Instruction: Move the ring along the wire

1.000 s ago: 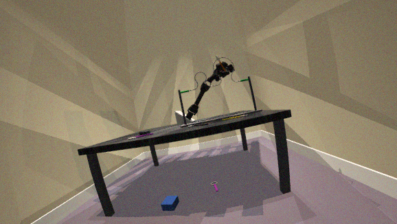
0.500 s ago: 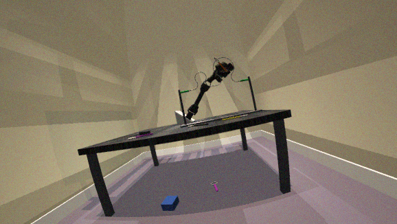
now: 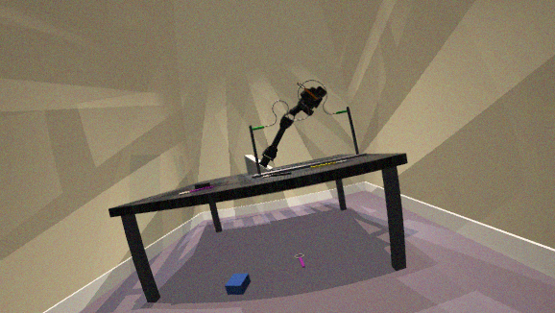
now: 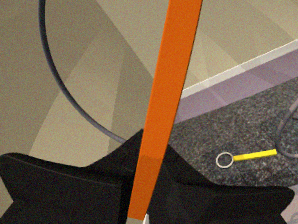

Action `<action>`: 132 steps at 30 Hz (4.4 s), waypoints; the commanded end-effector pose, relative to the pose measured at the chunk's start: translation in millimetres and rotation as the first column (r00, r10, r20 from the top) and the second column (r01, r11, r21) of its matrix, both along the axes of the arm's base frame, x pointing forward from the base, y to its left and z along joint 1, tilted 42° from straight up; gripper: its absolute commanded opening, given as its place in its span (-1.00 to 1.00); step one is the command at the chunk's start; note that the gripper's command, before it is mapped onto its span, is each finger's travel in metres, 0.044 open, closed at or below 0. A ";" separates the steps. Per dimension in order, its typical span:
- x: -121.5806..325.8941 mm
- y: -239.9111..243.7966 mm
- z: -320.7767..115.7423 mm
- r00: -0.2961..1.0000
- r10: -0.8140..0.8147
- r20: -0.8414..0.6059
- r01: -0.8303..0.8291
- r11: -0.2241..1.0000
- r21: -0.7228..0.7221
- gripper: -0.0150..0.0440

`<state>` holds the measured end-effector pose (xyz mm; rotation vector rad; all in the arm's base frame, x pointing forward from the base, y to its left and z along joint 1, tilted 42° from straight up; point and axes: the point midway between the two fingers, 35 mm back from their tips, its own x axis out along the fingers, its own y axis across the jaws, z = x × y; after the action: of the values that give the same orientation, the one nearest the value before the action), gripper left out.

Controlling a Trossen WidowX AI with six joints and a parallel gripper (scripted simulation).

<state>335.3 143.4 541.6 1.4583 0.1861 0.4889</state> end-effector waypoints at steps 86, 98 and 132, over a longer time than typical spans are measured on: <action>-19.7 -27.2 30.6 0.972 0.212 0.105 -0.190 0.440 0.878 -1.00; -19.6 -32.2 33.3 0.971 0.206 0.124 -0.184 0.302 0.935 -1.00; -20.9 -25.2 34.9 0.969 0.193 0.155 -0.173 0.082 0.981 -1.00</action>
<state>315.8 116.3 574.3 2.8919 0.0125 0.9078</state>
